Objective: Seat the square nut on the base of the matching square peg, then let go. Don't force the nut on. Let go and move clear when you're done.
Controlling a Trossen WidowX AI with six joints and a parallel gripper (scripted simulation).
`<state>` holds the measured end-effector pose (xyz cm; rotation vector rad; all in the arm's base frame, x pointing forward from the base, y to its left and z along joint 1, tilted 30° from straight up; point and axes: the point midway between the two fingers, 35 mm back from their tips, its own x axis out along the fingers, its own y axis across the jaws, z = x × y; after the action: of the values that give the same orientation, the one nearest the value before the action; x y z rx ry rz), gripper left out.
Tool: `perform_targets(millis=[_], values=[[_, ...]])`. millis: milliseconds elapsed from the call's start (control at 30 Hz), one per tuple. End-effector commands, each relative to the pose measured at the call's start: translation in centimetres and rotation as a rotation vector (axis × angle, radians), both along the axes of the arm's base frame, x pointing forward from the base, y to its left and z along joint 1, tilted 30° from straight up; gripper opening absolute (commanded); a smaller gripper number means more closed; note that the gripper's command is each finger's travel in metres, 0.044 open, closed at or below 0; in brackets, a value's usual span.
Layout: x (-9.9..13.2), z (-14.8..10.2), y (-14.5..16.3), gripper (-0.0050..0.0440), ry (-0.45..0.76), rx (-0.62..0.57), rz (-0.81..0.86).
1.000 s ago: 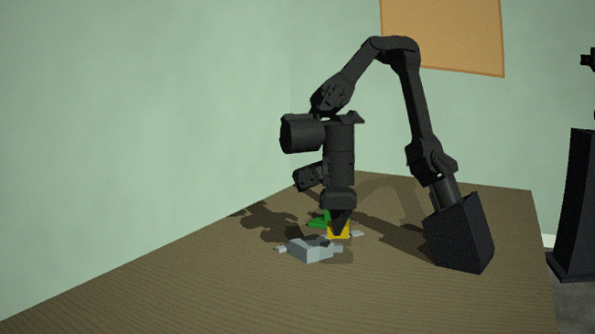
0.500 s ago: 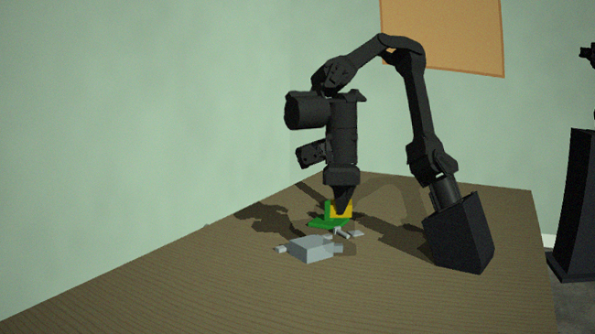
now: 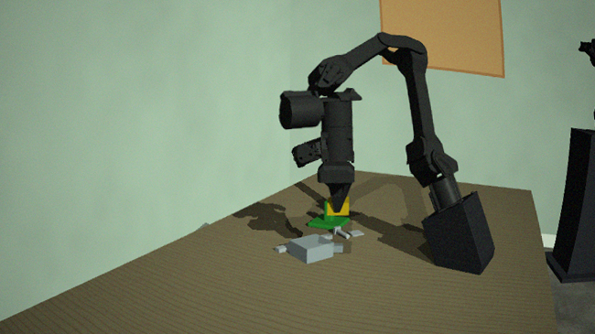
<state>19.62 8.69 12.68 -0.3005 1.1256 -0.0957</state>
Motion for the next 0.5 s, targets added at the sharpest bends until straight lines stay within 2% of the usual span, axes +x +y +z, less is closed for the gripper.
perform_targets(millis=[0,467], values=[[0.8,0.7,-0.4,-0.0050,-0.005,0.026,-0.018],[3.0,1.3,-3.7,-0.0050,0.031,0.066,-0.089]])
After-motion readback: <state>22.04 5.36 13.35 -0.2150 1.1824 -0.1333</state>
